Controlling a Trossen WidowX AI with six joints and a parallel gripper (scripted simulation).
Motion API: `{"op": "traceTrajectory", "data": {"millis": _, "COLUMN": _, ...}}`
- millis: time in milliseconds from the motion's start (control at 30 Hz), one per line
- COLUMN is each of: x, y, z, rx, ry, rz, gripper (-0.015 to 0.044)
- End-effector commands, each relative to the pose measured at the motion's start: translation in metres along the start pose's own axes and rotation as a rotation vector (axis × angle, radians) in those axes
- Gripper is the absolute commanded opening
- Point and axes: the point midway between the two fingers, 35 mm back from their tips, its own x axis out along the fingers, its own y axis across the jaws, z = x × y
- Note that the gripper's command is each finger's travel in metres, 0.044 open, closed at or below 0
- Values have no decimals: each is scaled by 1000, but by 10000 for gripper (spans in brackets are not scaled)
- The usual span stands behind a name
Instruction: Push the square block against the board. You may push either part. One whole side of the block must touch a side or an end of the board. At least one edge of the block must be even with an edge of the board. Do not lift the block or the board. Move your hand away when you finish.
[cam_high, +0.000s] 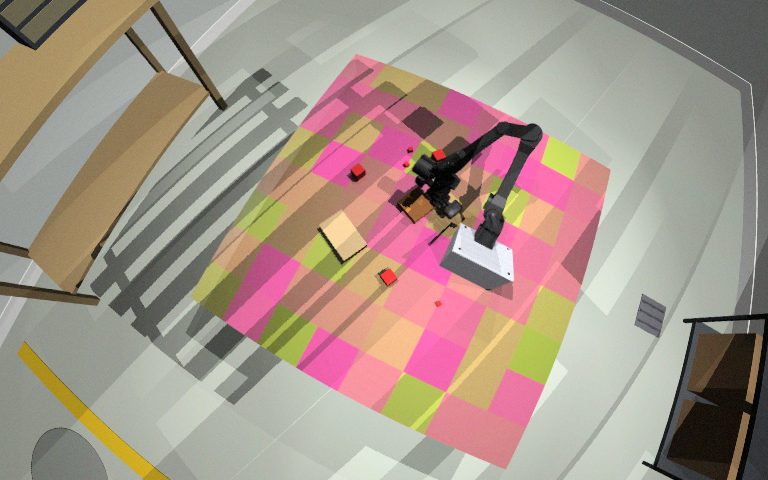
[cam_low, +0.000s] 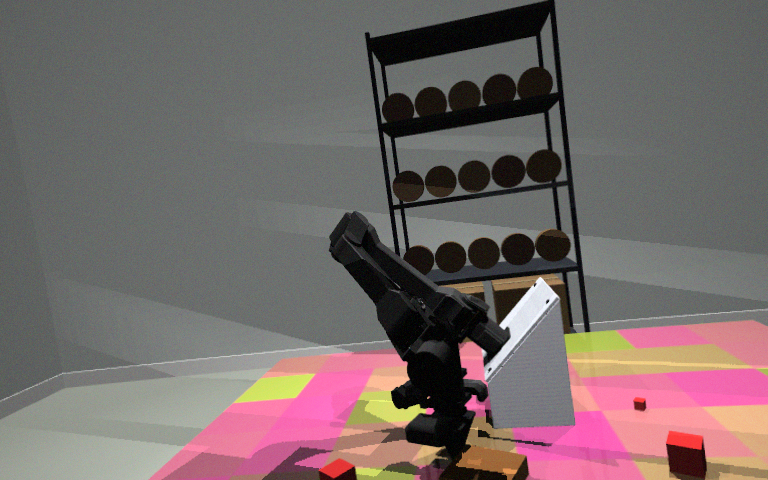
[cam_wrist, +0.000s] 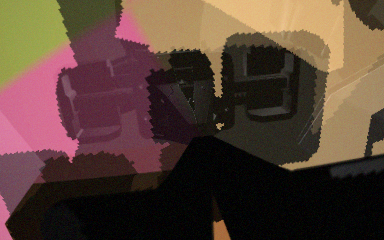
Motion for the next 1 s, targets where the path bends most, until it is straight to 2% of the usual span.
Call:
{"op": "traceTrajectory", "data": {"millis": 0, "x": -1, "y": 3, "z": -6, "rx": 9, "ry": 6, "rz": 4, "gripper": 0}}
{"op": "traceTrajectory", "data": {"millis": 300, "x": -1, "y": 4, "z": -16, "rx": 10, "ry": 8, "rz": 3, "gripper": 0}}
{"op": "traceTrajectory", "data": {"millis": 967, "x": 0, "y": 4, "z": 14, "rx": 9, "ry": 5, "rz": 4, "gripper": 0}}
